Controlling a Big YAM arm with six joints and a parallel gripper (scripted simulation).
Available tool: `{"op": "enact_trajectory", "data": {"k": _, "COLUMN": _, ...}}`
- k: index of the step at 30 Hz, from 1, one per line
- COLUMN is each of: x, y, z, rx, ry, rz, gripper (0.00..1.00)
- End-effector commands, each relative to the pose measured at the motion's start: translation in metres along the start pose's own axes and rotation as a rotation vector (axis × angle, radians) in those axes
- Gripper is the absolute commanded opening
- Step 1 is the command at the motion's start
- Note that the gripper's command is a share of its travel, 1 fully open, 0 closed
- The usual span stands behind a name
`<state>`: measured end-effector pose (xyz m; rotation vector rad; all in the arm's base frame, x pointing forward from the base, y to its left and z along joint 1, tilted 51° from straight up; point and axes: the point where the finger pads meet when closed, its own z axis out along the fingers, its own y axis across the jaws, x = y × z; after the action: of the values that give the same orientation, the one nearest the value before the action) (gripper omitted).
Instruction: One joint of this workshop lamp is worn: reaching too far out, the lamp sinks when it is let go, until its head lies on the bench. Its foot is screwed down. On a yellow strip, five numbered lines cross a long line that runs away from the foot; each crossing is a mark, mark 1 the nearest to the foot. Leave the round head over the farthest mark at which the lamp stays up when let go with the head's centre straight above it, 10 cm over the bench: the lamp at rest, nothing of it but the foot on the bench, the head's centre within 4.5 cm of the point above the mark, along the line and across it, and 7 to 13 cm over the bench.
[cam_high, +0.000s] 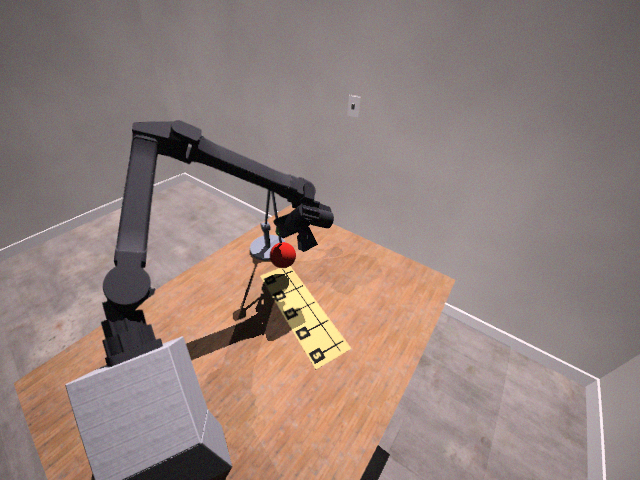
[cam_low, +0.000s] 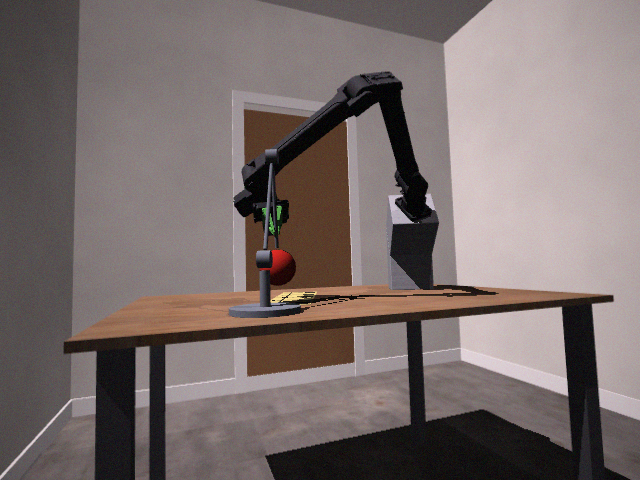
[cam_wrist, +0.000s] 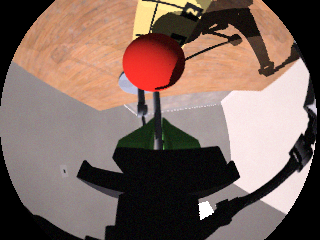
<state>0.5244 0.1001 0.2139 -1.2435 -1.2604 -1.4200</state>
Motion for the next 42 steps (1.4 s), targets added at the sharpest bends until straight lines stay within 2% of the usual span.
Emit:
{"op": "enact_trajectory", "data": {"k": 1, "x": 0.003, "y": 0.001, "z": -0.003, "rx": -0.004, "ry": -0.002, "rz": 0.051, "gripper": 0.0}}
{"op": "enact_trajectory", "data": {"k": 31, "x": 0.003, "y": 0.001, "z": -0.003, "rx": -0.005, "ry": -0.001, "rz": -0.036, "gripper": 0.0}}
{"op": "enact_trajectory", "data": {"k": 42, "x": -0.016, "y": -0.005, "z": -0.021, "rx": -0.202, "ry": 0.111, "rz": 0.06, "gripper": 0.0}}
